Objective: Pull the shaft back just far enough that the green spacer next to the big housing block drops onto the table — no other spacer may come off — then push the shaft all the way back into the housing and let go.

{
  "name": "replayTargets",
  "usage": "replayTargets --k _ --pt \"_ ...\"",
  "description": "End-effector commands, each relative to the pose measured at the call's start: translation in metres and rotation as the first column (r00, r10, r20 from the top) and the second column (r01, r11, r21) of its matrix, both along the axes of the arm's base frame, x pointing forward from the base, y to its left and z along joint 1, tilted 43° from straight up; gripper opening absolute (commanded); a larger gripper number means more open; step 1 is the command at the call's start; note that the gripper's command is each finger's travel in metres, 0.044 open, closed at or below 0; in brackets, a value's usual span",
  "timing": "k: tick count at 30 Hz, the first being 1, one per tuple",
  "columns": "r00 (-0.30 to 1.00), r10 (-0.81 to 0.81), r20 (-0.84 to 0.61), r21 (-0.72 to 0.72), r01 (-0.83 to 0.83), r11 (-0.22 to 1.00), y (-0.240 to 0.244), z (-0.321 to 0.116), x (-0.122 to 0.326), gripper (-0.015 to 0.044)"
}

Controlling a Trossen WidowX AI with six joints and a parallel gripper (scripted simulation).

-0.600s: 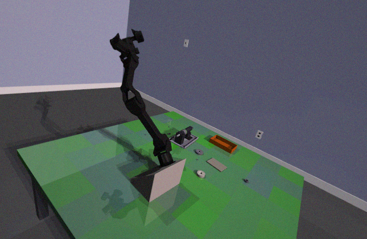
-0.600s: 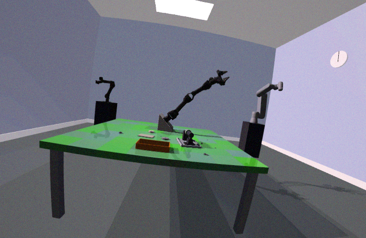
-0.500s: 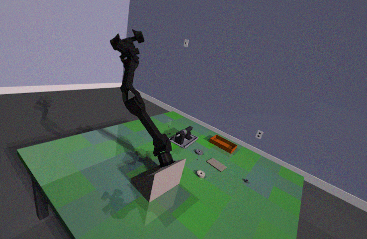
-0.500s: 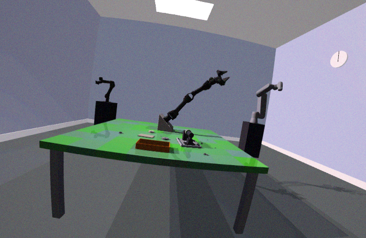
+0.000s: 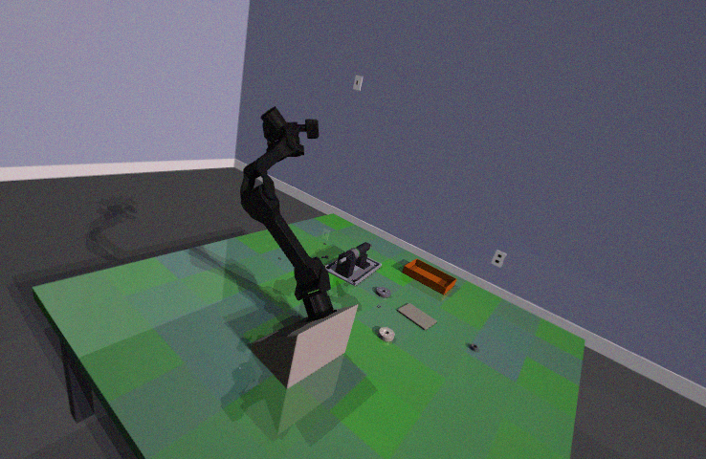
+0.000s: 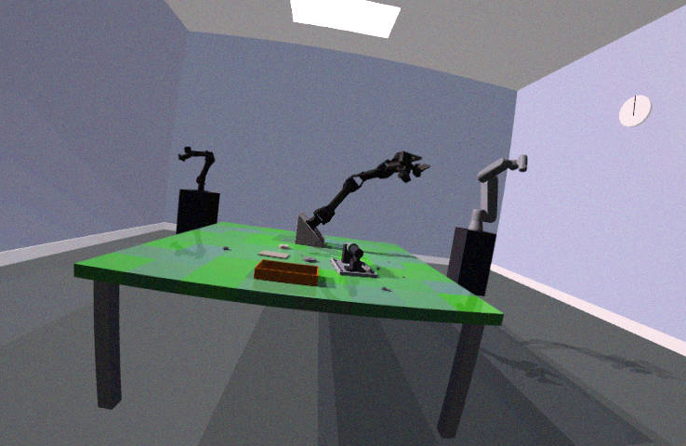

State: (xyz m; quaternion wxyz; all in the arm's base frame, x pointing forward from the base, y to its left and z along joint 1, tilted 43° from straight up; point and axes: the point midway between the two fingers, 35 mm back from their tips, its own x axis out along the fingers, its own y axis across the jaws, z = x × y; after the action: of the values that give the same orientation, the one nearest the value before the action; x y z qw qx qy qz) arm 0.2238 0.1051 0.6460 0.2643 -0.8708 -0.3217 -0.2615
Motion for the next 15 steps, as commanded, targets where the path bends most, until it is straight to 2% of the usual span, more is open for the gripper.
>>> replayTargets --k 1,8,15 --pt "0.99 0.034 -0.14 -0.037 -0.039 0.999 0.015 -0.052 0.027 0.044" --pt "0.906 0.062 -0.419 -0.086 -0.108 0.99 0.039 -0.167 0.071 0.044" --pt "0.746 0.057 -0.663 -0.116 -0.178 0.977 0.053 -0.293 0.086 0.044"
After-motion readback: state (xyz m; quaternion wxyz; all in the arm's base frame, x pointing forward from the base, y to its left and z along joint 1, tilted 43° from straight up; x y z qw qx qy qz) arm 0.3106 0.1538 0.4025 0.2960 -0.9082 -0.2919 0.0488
